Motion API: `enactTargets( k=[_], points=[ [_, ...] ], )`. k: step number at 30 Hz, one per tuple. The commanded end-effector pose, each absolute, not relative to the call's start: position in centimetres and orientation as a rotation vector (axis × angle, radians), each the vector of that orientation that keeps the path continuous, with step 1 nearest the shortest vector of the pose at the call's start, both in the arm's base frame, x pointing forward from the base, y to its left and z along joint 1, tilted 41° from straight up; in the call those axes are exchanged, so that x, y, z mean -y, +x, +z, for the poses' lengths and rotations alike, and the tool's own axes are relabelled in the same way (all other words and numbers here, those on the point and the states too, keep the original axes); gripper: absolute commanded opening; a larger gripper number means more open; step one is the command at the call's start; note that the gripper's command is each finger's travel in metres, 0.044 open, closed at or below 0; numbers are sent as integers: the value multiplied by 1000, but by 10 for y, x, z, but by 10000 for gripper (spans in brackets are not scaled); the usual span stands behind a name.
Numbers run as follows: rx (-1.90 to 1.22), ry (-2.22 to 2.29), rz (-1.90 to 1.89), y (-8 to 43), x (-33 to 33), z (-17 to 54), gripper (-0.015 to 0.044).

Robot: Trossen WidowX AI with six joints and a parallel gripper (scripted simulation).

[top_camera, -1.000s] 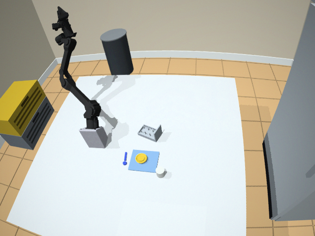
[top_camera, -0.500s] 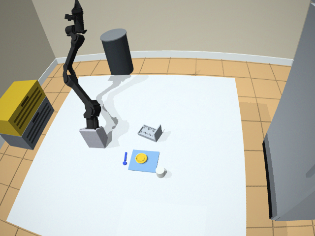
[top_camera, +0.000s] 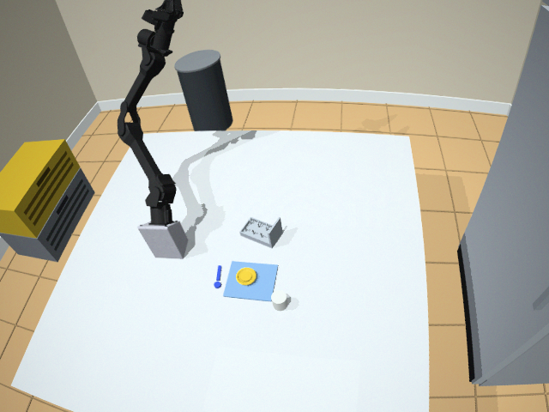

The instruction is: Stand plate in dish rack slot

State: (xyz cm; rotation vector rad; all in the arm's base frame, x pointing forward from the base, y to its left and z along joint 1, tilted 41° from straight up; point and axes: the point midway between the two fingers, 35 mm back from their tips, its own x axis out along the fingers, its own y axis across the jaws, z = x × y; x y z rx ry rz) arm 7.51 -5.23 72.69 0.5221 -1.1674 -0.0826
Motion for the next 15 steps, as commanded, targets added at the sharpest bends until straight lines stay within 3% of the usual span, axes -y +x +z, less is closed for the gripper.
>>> enactTargets(
  k=[1, 6, 15],
  points=[
    [1069, 536, -116, 112, 61, 712, 400],
    [922, 478, -182, 164, 72, 692, 400],
    [843, 443, -247, 193, 92, 671, 400]
  ],
)
